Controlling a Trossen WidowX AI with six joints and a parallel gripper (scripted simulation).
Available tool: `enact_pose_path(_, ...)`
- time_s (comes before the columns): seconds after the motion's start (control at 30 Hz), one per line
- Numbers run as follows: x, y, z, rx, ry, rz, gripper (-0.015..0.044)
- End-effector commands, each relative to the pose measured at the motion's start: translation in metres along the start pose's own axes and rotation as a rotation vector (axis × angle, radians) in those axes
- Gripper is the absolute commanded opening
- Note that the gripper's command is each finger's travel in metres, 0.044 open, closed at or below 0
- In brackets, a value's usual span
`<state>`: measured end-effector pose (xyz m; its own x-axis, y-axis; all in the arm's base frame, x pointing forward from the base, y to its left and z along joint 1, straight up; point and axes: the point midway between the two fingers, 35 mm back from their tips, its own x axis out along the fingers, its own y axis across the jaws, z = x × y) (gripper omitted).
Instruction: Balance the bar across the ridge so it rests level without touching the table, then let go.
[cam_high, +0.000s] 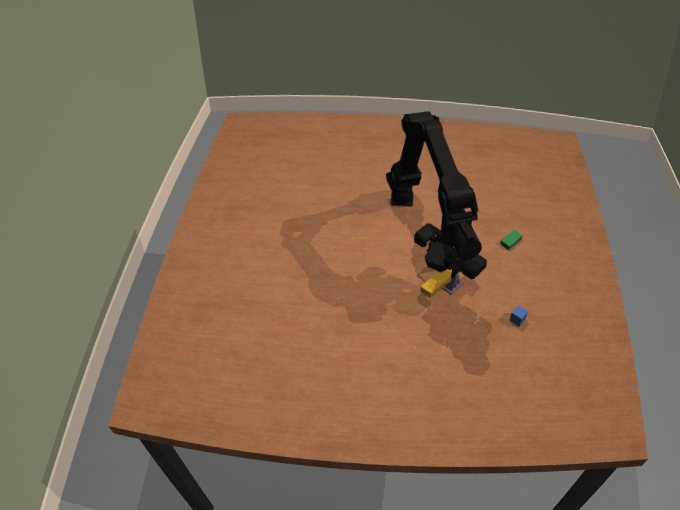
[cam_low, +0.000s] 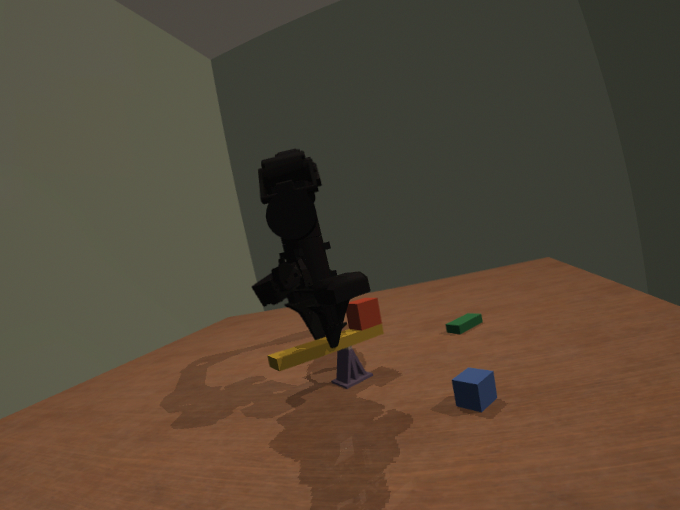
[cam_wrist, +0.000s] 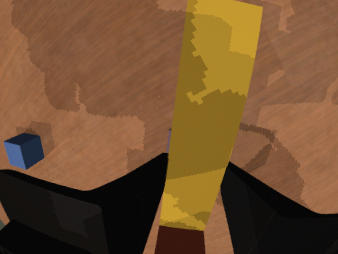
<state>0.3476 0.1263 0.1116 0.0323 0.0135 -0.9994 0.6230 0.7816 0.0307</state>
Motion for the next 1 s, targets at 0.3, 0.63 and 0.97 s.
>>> enact_pose_path(0.3, 0.0012, 0.0002, 0.0003, 0.006, -0.002, 0.000, 0.0000)
enact_pose_path(0.63, 0.0021, 0.0000, 0.0001, 0.006, -0.002, 0.000, 0.0000)
enact_pose_path(0.97, 0.0029, -0.0002, 0.0001, 0.006, -0.002, 0.000, 0.0000)
